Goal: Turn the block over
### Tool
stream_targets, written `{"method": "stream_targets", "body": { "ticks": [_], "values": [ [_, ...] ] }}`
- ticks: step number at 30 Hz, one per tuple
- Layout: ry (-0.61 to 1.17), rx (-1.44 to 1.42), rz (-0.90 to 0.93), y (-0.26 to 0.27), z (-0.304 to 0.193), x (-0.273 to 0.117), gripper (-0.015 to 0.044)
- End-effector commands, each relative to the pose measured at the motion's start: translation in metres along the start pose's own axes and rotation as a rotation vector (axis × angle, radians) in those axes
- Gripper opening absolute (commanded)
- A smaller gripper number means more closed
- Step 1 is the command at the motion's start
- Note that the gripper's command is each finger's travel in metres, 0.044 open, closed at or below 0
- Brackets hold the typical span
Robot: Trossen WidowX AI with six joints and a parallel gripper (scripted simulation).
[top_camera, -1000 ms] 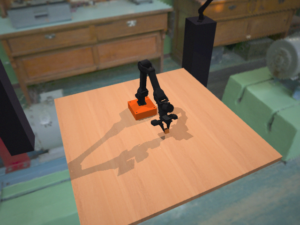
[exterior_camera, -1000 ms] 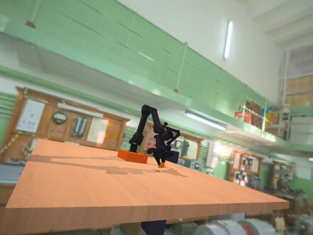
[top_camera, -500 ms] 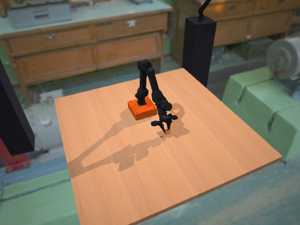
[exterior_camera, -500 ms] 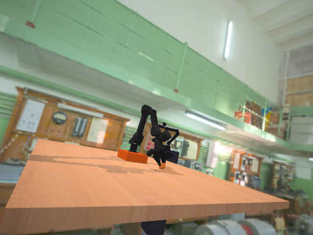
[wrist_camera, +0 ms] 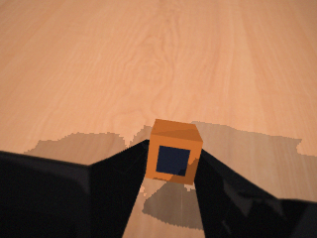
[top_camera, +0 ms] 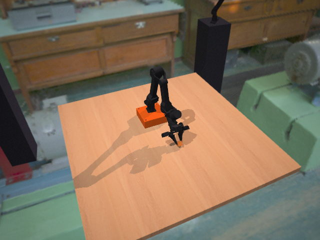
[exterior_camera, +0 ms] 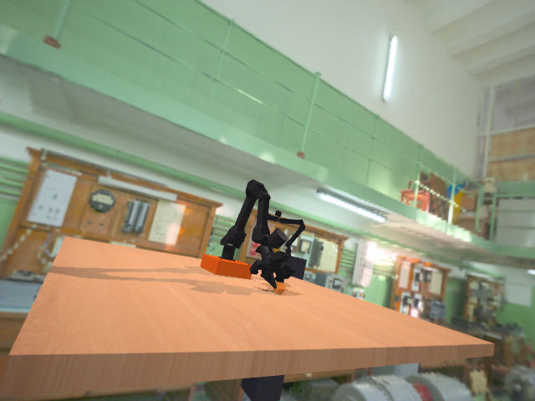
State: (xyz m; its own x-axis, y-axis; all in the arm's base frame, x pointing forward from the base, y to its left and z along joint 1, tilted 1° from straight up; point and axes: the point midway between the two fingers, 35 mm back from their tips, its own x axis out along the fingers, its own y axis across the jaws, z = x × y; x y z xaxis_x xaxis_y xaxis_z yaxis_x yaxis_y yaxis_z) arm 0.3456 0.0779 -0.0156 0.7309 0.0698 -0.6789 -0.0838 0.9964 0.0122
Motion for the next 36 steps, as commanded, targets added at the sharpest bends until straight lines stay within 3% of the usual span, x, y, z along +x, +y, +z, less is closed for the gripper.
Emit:
{"method": "stream_targets", "body": {
  "ticks": [1, 16, 35, 36],
  "values": [
    [-0.036, -0.008, -0.004, -0.001, -0.010, 0.001, 0.0000],
    [-0.230, 0.000, -0.004, -0.003, -0.015, -0.013, 0.0000],
    [-0.253, 0.000, -0.004, -0.004, -0.015, -0.014, 0.0000],
    [-0.253, 0.000, -0.004, -0.004, -0.015, -0.014, 0.0026]
  ]
}}
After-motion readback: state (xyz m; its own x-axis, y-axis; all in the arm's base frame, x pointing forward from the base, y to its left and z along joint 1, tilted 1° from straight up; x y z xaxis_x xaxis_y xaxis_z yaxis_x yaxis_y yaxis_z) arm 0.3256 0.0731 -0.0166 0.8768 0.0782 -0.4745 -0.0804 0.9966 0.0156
